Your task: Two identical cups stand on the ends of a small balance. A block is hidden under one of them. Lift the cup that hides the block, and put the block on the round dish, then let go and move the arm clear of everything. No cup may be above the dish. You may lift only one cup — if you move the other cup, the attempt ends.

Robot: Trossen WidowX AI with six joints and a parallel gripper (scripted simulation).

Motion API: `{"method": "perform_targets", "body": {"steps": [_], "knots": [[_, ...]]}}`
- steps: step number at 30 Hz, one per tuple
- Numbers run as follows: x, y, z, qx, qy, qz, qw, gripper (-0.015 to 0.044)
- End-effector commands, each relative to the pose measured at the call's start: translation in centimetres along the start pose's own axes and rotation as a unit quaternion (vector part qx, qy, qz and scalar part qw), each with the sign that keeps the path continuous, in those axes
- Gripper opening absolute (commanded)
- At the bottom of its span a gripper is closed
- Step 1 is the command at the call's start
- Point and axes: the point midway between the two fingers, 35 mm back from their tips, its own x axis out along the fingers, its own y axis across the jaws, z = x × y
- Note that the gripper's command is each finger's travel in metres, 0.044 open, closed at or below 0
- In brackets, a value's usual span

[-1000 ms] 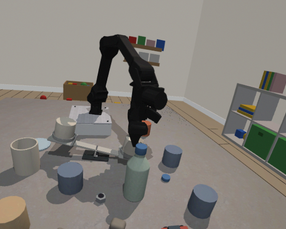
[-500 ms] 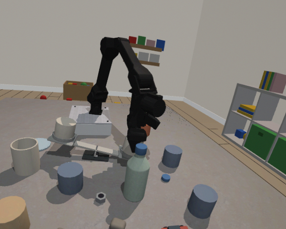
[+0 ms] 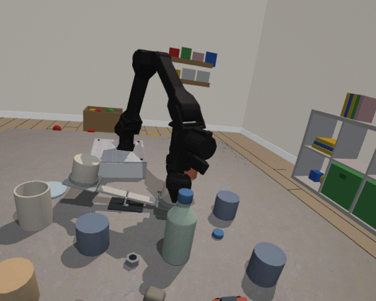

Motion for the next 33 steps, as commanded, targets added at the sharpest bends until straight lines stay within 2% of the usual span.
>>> {"method": "perform_targets", "body": {"steps": [1,2,14,33], "knots": [[0.1,0.0,0.0,-0.002,-0.001,0.001,1.0,0.0321],[0.1,0.0,0.0,-0.002,-0.001,0.001,1.0,0.0315],[-1.0,-0.2,0.1,-0.002,-0.001,0.001,1.0,0.0],[-3.3,-0.5,0.4,-0.002,-0.001,0.001,1.0,0.0]]}}
